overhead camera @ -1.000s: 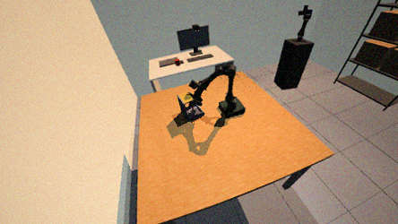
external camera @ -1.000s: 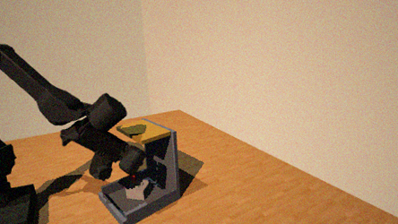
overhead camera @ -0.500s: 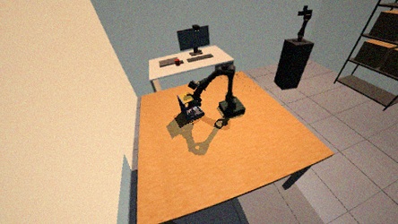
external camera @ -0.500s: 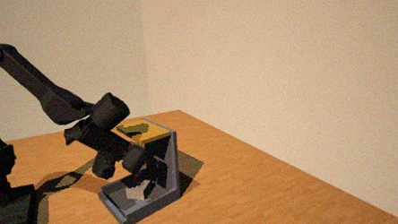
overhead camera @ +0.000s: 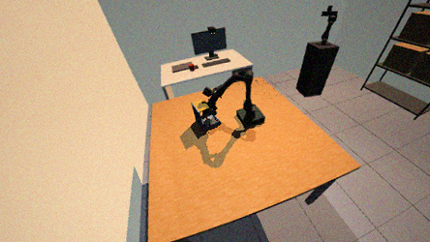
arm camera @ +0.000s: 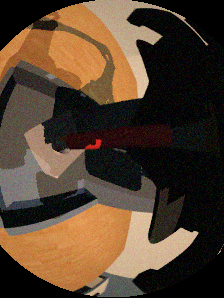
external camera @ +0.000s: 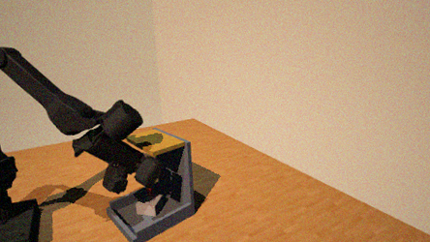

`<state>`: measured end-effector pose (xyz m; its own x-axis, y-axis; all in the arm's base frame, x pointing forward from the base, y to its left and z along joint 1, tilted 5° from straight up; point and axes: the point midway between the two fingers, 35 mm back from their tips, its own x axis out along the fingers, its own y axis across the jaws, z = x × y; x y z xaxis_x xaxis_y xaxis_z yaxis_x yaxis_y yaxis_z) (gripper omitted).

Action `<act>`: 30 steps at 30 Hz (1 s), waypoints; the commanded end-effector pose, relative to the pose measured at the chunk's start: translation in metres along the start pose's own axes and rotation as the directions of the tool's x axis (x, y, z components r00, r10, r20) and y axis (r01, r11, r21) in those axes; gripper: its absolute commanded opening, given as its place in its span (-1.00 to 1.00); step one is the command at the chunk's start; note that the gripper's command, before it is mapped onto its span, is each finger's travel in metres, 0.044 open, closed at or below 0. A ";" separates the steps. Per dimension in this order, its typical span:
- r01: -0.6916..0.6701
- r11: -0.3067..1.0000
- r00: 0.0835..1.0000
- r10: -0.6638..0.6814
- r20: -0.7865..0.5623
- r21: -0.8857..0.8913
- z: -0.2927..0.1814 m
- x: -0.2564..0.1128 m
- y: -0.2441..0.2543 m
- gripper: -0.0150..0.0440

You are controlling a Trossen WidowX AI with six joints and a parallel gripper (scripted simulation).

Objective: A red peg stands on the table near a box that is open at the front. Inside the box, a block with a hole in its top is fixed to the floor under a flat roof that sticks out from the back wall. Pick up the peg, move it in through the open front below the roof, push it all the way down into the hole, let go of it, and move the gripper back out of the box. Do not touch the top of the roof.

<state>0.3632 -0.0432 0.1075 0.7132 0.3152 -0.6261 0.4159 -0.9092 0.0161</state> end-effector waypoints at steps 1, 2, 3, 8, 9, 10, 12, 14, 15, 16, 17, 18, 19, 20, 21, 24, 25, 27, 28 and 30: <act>-0.001 1.000 1.000 0.001 0.005 0.009 0.005 0.003 0.001 -0.49; -0.001 1.000 1.000 0.001 0.005 0.009 0.006 0.004 0.000 -0.49; -0.001 1.000 1.000 0.001 0.006 0.009 0.008 0.004 -0.001 -0.49; -0.001 1.000 1.000 0.001 0.006 0.009 0.012 0.007 -0.003 -0.49; -0.001 1.000 1.000 0.001 0.006 0.009 0.013 0.008 -0.003 -0.49; -0.001 1.000 1.000 0.001 0.006 0.009 0.014 0.008 -0.003 -0.49; -0.001 1.000 1.000 0.001 0.006 0.009 0.015 0.009 -0.003 -0.49; -0.001 1.000 1.000 0.001 0.006 0.009 0.016 0.011 -0.003 -0.49; -0.001 1.000 1.000 0.001 0.006 0.009 0.016 0.012 -0.002 -0.49; -0.001 1.000 1.000 0.001 0.006 0.009 0.017 0.013 -0.002 -0.49; -0.001 1.000 1.000 0.001 0.006 0.009 0.017 0.014 -0.002 -0.49; -0.001 1.000 1.000 0.001 0.006 0.009 0.018 0.014 -0.002 -0.49; -0.001 1.000 1.000 0.001 0.006 0.009 0.018 0.015 -0.002 -0.49; -0.001 1.000 1.000 0.001 0.006 0.009 0.019 0.016 -0.002 -0.49; -0.001 1.000 1.000 0.001 0.006 0.009 0.019 0.016 -0.002 -0.49; -0.001 1.000 1.000 0.001 0.006 0.009 0.021 0.018 -0.002 -0.49; -0.001 1.000 1.000 0.001 0.006 0.009 0.022 0.018 -0.002 -0.49; -0.001 1.000 1.000 0.001 0.006 0.009 0.023 0.020 -0.002 -0.49; -0.001 1.000 1.000 0.001 0.006 0.009 0.023 0.020 -0.002 -0.49; -0.001 1.000 1.000 0.001 0.006 0.009 0.024 0.021 -0.002 -0.49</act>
<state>0.3649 -0.0422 0.0857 0.7223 0.3117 -0.6174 0.4135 -0.9102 0.0242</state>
